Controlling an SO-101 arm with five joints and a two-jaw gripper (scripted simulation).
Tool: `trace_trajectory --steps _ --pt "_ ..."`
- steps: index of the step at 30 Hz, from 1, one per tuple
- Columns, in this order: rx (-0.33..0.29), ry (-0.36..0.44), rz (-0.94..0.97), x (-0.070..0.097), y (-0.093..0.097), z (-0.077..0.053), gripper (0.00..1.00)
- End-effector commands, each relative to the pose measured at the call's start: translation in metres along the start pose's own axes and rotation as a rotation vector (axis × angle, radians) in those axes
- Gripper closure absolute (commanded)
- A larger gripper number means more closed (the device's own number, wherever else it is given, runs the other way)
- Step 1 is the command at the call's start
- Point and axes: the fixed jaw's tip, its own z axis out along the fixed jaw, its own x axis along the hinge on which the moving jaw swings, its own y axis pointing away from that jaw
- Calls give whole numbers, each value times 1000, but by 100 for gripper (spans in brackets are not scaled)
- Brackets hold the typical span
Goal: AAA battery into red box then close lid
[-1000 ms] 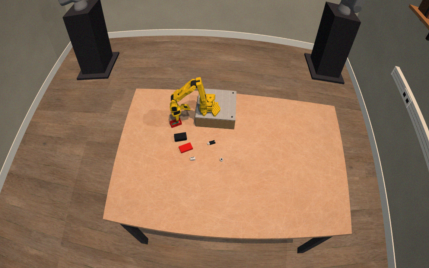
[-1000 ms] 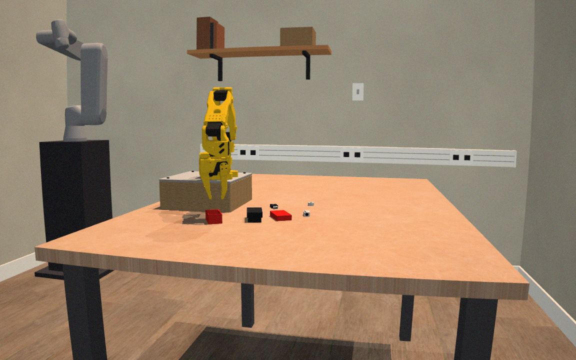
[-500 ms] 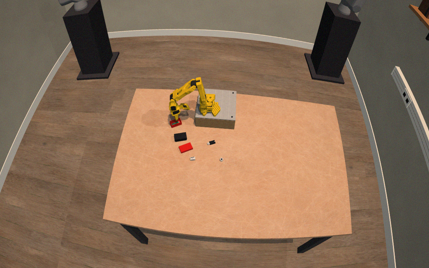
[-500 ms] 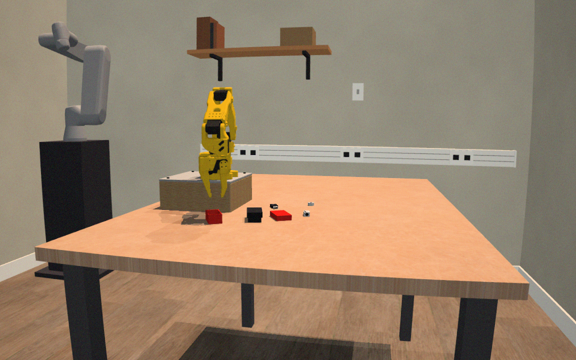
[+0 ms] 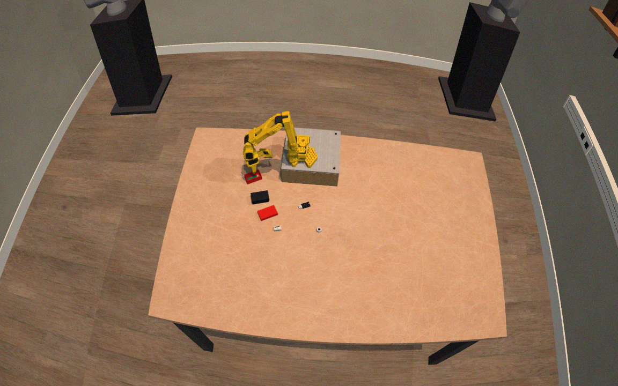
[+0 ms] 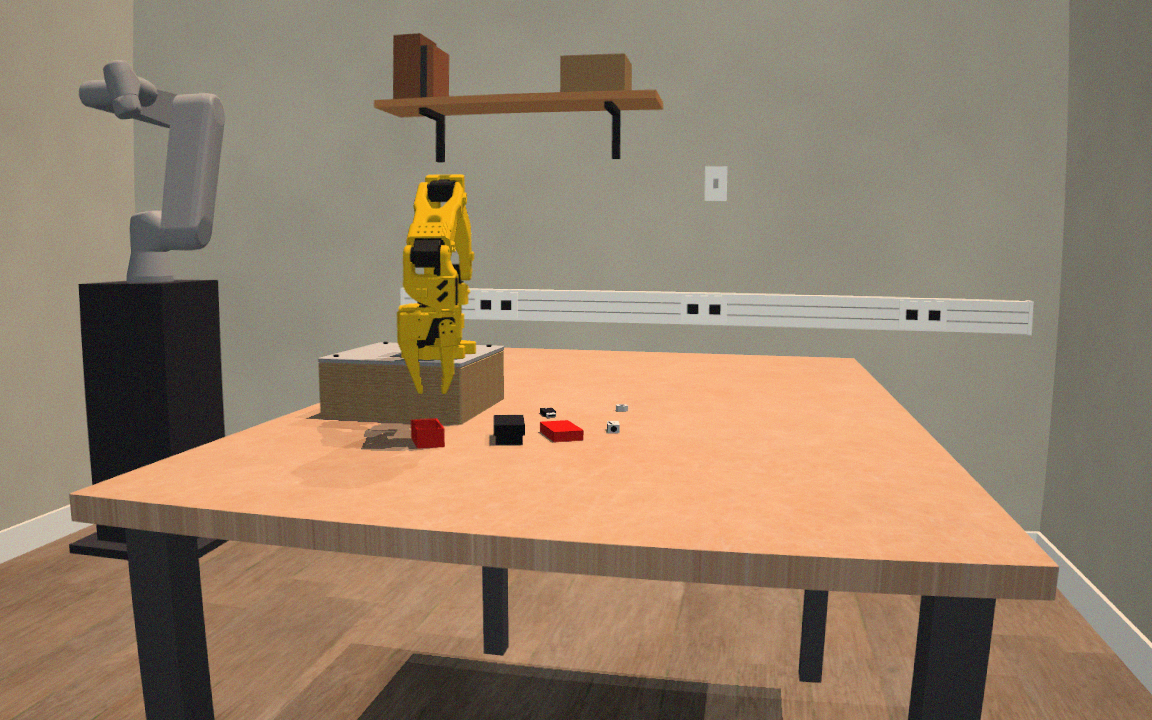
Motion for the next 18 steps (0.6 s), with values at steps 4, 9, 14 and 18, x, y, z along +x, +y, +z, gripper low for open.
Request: trace_trajectory --steps 4,9,14,18 --pt "-5 19 0 4 -1 -4 85" --pt "-5 19 0 4 -1 -4 85" --pt "-5 19 0 5 -1 -5 85" --pt "-5 19 0 5 0 -5 85"
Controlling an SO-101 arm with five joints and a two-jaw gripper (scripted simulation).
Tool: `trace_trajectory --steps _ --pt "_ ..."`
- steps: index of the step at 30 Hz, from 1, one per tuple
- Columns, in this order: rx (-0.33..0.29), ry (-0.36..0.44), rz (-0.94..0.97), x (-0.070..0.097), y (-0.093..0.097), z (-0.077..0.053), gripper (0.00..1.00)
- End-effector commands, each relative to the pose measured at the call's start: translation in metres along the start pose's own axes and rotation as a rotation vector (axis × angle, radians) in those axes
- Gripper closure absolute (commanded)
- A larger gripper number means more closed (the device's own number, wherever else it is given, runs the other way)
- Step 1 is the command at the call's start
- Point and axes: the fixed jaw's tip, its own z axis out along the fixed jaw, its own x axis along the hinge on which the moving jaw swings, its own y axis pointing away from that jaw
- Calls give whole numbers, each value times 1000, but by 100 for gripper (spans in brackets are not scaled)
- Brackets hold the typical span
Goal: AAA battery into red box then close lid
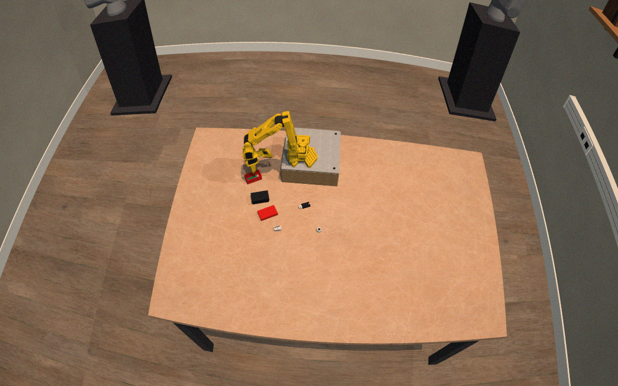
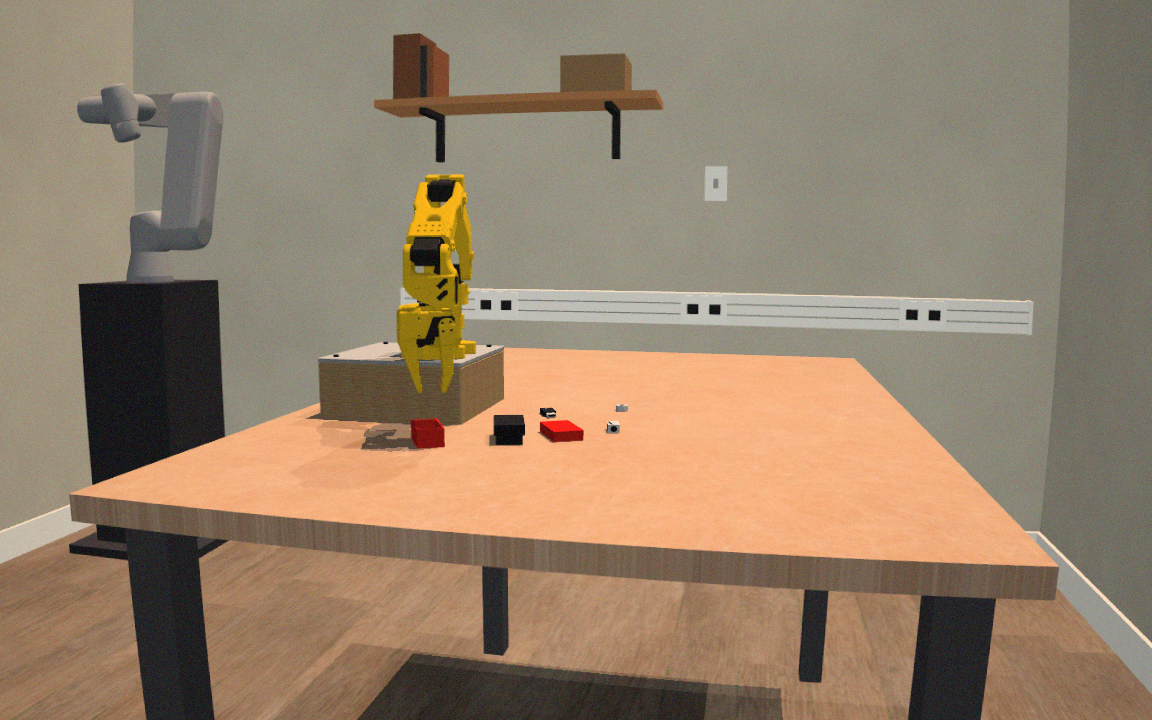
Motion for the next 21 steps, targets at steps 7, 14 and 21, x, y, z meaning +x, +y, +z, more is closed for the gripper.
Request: trace_trajectory --steps 7,14,21 --pt "-3 12 0 3 -1 -3 85" --pt "-3 12 0 2 -1 -2 85" --pt "-3 12 0 2 -1 -2 85"
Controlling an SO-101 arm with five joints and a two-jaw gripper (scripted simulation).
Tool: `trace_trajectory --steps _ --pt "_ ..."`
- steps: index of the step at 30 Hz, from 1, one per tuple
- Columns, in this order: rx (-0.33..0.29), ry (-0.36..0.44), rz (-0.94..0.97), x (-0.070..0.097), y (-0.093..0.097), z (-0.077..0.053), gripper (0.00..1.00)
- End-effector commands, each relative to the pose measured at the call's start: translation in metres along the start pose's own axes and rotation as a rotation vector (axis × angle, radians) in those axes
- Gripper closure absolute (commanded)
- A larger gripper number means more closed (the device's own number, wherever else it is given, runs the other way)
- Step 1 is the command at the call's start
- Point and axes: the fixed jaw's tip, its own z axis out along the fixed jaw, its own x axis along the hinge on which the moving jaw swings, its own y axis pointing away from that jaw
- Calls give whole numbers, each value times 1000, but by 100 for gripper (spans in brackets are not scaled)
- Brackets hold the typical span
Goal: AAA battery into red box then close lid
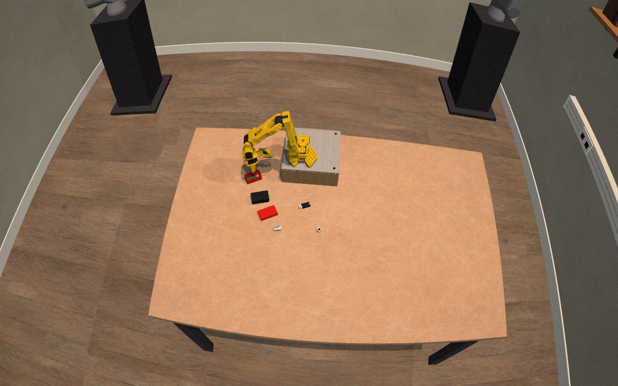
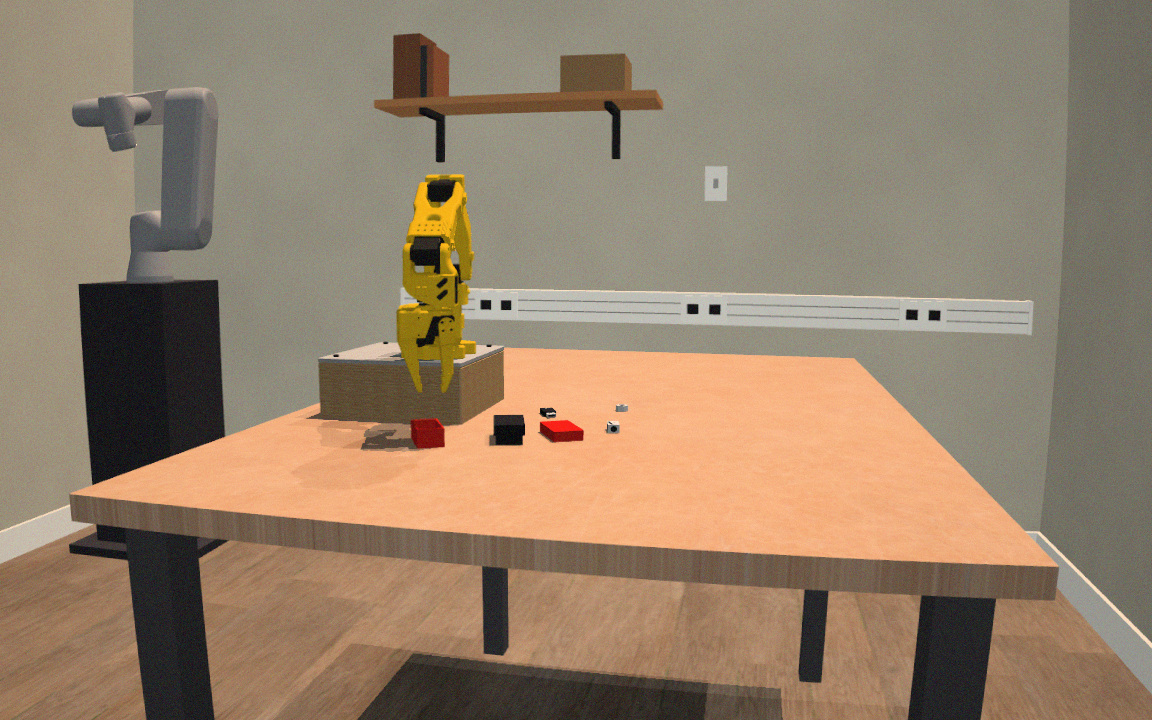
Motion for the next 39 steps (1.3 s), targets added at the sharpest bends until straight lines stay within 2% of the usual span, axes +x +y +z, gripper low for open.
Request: trace_trajectory --steps 1,8,16,18,26,33,35,39 --pt "-2 10 0 1 -2 -1 85" --pt "-2 10 0 3 -6 -1 85" --pt "-2 10 0 12 -31 -2 82" --pt "-2 10 0 12 -31 -2 82" --pt "-2 9 -1 19 -78 -1 78" --pt "-3 9 -1 16 -121 -1 74" --pt "-3 9 -1 16 -121 -1 74" --pt "-3 9 -1 11 -138 -1 73"
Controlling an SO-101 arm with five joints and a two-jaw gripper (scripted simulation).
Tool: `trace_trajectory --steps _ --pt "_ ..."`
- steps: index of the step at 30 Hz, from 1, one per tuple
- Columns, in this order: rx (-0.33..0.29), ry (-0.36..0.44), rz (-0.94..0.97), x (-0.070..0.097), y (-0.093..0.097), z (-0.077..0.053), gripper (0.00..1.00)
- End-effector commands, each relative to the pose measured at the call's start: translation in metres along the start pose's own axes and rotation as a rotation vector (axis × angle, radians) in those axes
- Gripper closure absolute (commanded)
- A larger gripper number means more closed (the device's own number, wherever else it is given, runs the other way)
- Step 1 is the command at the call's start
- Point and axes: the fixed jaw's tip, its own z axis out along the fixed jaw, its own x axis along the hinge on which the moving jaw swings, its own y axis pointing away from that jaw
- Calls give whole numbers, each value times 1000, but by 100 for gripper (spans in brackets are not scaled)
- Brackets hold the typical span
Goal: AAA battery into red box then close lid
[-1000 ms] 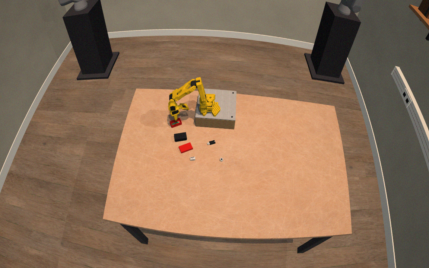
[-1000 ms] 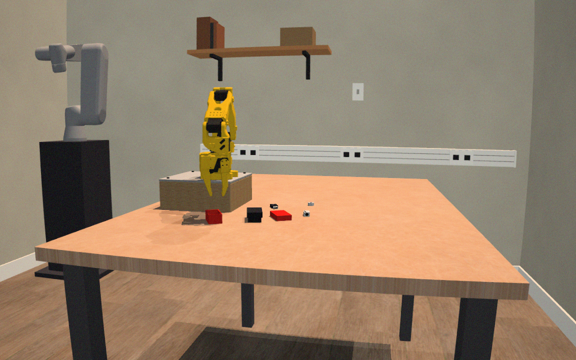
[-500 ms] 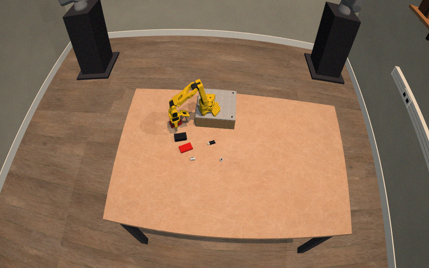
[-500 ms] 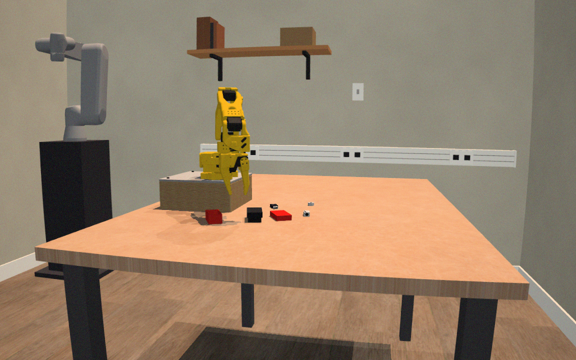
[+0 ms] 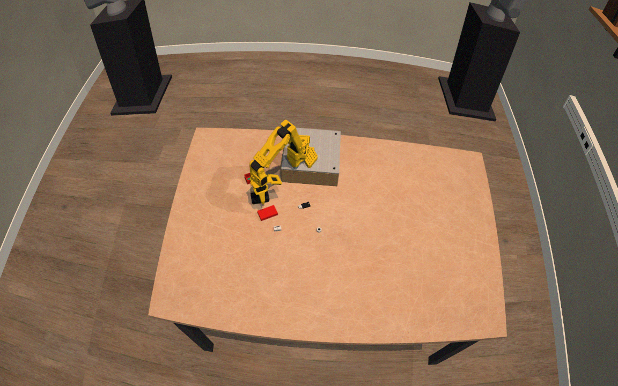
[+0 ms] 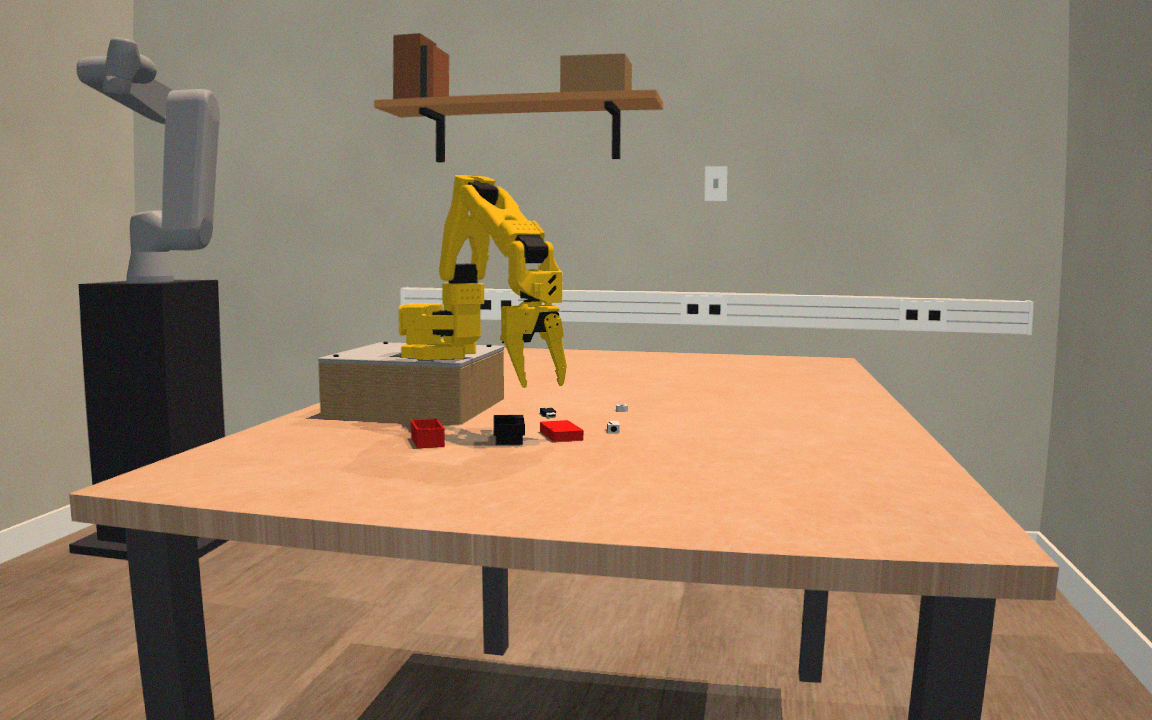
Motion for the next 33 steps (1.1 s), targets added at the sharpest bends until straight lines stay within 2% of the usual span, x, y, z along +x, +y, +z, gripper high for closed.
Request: trace_trajectory --steps 1,8,33 --pt "-5 -18 3 -5 -16 2 72" --pt "-5 -18 2 -9 -27 2 71" --pt "-5 -18 2 -9 -28 2 71"
